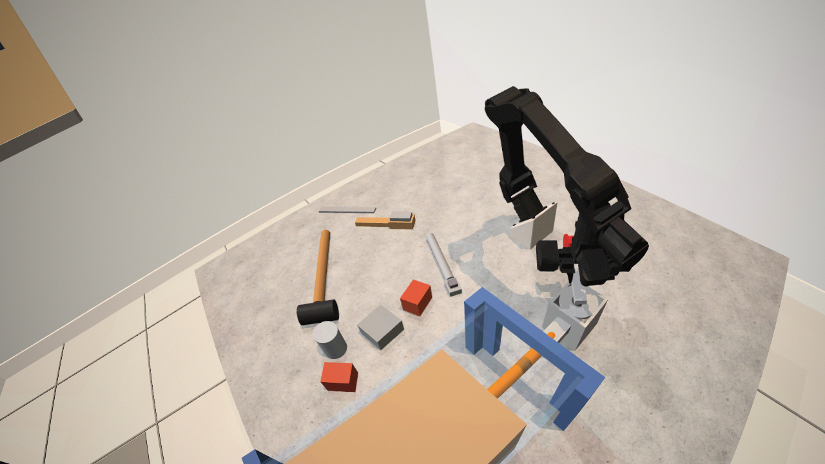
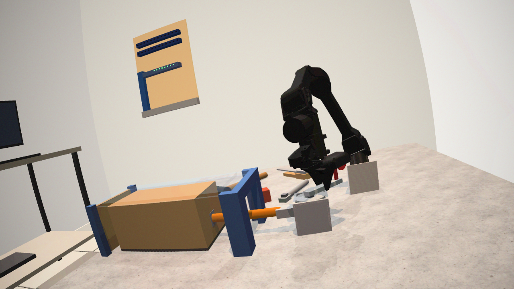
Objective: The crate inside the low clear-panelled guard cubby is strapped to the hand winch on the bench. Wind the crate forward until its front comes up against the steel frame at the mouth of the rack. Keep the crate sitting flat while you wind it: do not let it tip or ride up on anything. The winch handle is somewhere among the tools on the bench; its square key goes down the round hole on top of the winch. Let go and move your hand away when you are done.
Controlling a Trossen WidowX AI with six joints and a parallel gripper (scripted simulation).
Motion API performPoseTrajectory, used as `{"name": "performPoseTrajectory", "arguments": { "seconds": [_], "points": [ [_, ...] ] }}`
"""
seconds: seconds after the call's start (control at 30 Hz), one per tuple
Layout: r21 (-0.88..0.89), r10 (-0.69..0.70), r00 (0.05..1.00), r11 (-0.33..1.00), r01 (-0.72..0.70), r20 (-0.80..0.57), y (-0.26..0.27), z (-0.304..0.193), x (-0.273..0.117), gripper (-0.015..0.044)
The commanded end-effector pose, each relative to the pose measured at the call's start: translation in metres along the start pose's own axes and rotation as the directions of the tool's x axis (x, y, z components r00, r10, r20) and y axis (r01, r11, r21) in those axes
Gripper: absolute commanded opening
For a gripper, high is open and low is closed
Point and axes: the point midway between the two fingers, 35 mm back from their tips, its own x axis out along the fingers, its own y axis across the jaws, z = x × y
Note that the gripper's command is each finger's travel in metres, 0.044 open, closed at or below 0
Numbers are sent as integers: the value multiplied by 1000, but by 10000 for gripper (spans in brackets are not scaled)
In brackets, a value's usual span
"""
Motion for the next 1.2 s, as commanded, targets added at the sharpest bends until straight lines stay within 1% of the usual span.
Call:
{"name": "performPoseTrajectory", "arguments": {
  "seconds": [0.0,0.27,0.4,0.67,0.8,1.1,1.17],
  "points": [
    [-47,-2,1000,999,2,-9,-2,1,4,0],
    [-50,-3,1000,999,2,-9,-2,1,4,0],
    [-7,1,1000,1000,-1,-8,0,0,4,0],
    [-7,1,1000,1000,-1,-8,0,0,4,0],
    [39,5,1000,999,-5,-7,2,0,4,0],
    [44,6,1000,999,-6,-7,2,0,4,0],
    [84,9,1000,996,-9,-6,4,1,4,0]
  ]
}}
